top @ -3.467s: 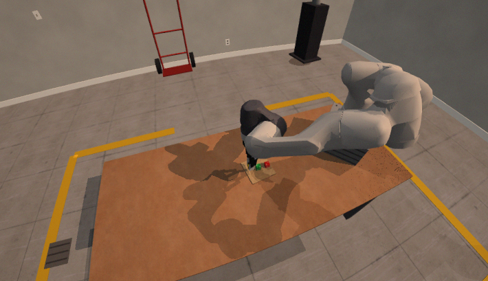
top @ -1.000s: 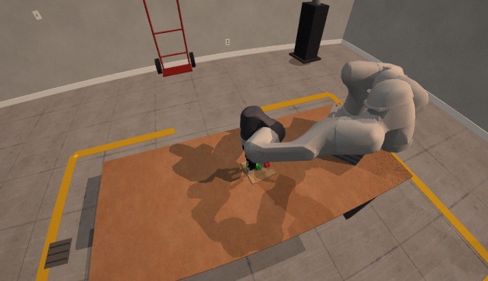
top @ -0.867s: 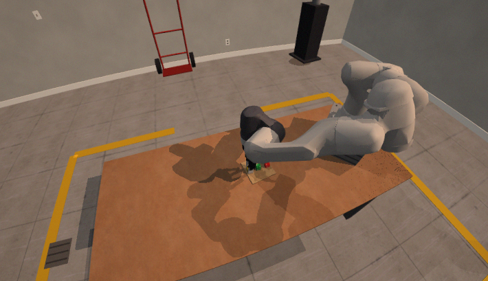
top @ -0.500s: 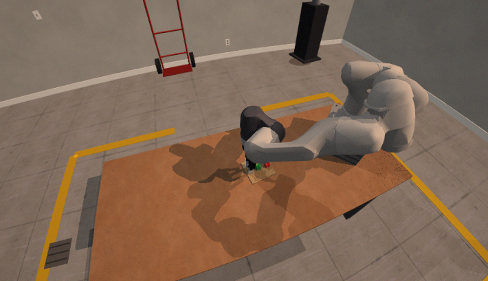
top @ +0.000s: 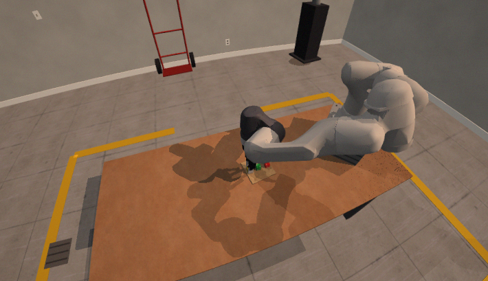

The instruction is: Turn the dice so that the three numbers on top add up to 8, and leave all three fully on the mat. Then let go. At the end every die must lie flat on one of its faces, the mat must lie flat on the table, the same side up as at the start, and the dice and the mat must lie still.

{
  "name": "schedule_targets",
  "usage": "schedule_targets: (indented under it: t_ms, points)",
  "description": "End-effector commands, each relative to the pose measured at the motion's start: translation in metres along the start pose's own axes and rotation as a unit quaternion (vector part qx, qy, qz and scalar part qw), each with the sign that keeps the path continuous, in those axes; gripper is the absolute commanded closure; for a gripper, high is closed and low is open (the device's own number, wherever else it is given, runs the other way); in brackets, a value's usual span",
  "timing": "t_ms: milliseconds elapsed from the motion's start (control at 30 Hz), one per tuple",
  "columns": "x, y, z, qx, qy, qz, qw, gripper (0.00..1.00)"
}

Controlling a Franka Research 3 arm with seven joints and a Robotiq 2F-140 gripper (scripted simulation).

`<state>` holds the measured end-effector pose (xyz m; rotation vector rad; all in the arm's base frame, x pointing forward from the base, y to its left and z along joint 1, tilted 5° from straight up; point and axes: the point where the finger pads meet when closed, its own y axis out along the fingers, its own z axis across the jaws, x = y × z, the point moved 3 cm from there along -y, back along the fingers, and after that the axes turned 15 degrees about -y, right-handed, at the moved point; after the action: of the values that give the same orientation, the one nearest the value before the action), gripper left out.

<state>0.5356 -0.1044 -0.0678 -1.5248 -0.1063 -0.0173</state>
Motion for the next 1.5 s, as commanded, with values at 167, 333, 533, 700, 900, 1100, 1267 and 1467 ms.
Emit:
schedule_targets:
  t_ms: [167, 333, 533, 700, 900, 1100, 1267, 1467]
  points:
    - [0.000, 0.001, -0.001, -0.001, -0.002, -0.001, 1.000, 0.85]
    - [0.000, 0.001, -0.001, -0.001, -0.002, -0.001, 1.000, 0.83]
    - [0.000, 0.001, -0.001, -0.001, -0.002, -0.001, 1.000, 0.78]
    - [0.000, 0.001, -0.001, -0.001, -0.002, -0.001, 1.000, 0.75]
    - [0.000, 0.001, -0.001, -0.001, -0.002, -0.001, 1.000, 0.75]
    - [0.000, -0.004, -0.001, -0.001, -0.002, -0.001, 1.000, 0.75]
    - [0.000, -0.022, -0.001, -0.001, -0.002, -0.001, 1.000, 0.75]
    - [0.000, -0.043, -0.001, -0.001, -0.002, -0.001, 1.000, 0.75]
